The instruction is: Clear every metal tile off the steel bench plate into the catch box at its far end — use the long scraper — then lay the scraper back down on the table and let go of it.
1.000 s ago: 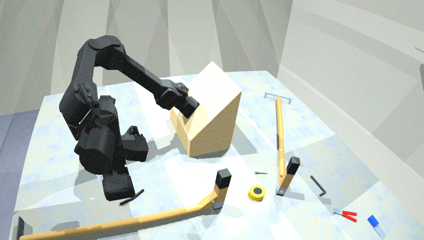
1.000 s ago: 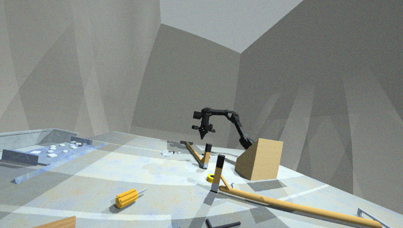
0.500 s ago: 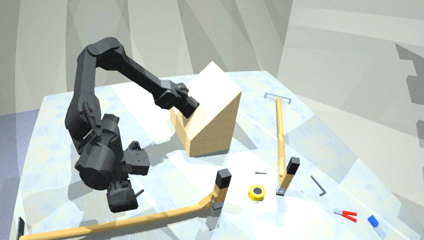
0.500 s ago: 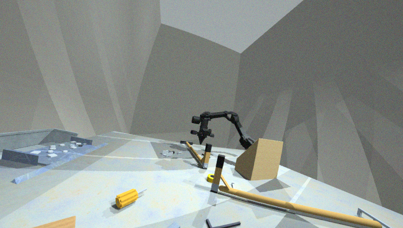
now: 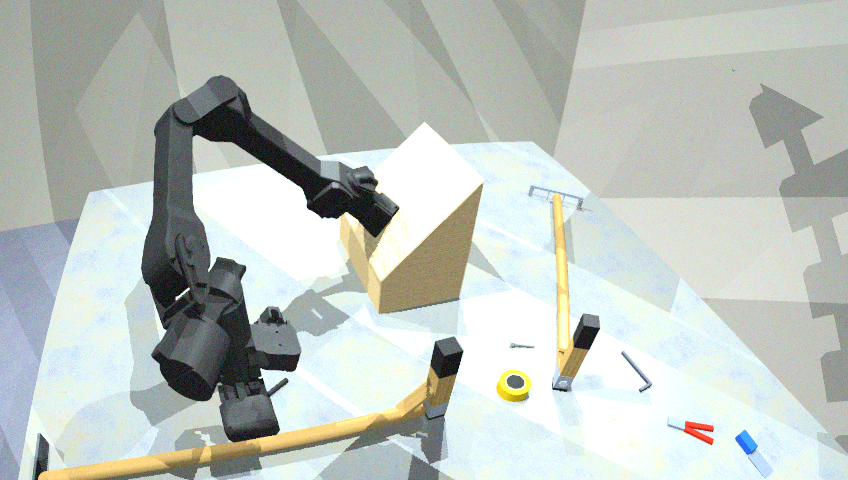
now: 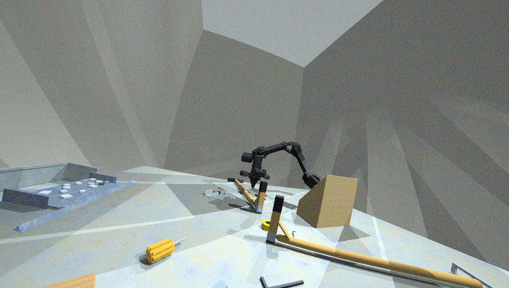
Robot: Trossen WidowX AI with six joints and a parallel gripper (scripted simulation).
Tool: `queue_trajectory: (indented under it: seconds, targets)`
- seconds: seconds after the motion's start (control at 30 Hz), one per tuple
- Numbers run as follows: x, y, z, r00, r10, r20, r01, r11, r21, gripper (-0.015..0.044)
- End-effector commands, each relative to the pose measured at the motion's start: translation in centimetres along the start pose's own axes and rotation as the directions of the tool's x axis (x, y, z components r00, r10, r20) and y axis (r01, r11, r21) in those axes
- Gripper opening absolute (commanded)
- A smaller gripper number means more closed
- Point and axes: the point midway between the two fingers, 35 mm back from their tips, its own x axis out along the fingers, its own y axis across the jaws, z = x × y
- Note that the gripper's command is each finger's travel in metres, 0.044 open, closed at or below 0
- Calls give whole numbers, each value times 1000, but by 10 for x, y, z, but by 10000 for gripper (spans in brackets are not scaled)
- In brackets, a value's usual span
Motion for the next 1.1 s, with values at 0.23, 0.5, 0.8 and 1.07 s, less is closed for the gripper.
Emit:
queue_trajectory:
  seconds: [0.23, 0.5, 0.8, 1.07]
  targets:
    - [29, 7, -1, 1000, 1, -8, -1, 1000, -6, 0]
    - [37, 8, -2, 1000, 1, -11, -1, 1000, -7, 0]
    - [37, -1, -3, 1000, 1, -11, -1, 1000, -7, 0]
    - [36, -9, -5, 1000, 1, -11, -1, 1000, -6, 0]
